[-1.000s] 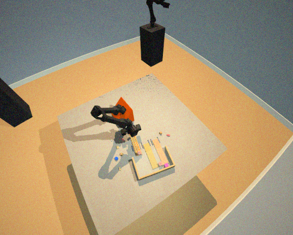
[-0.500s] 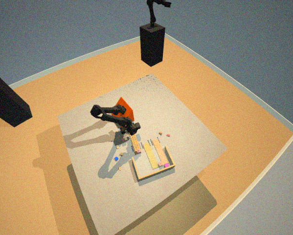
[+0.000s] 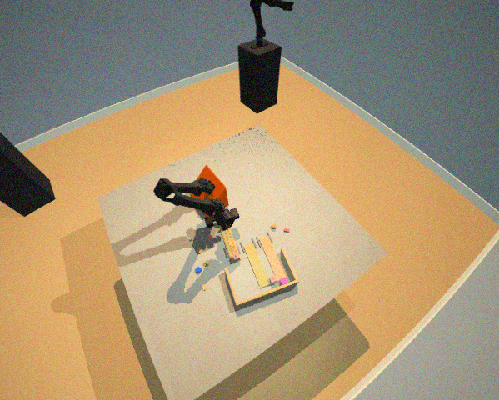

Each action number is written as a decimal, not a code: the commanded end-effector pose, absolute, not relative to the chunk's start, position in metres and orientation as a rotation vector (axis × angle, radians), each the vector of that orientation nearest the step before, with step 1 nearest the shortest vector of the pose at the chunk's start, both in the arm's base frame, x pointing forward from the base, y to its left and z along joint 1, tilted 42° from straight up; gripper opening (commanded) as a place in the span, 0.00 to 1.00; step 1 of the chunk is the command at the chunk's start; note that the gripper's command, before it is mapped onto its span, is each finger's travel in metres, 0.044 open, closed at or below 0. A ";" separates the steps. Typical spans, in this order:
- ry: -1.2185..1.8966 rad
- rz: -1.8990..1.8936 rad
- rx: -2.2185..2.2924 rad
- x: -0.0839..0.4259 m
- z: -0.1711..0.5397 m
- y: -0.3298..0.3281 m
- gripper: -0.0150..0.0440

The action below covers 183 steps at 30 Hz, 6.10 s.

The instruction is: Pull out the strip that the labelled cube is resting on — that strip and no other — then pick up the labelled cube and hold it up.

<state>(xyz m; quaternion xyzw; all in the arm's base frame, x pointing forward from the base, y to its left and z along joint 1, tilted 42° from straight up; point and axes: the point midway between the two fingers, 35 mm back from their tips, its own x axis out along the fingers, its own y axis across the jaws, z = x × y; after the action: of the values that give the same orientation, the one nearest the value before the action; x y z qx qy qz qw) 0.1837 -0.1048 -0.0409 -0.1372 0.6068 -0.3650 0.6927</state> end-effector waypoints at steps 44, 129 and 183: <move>1.384 -0.809 -0.319 0.242 0.003 -0.089 0.92; 1.369 -0.817 -0.311 0.391 0.010 -0.152 0.63; 1.382 -0.808 -0.317 0.290 0.047 -0.074 0.25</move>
<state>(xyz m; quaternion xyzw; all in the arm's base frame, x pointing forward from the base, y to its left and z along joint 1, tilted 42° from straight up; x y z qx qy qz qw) 0.2878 -0.0806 0.0381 -0.1468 0.6212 -0.3597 0.6805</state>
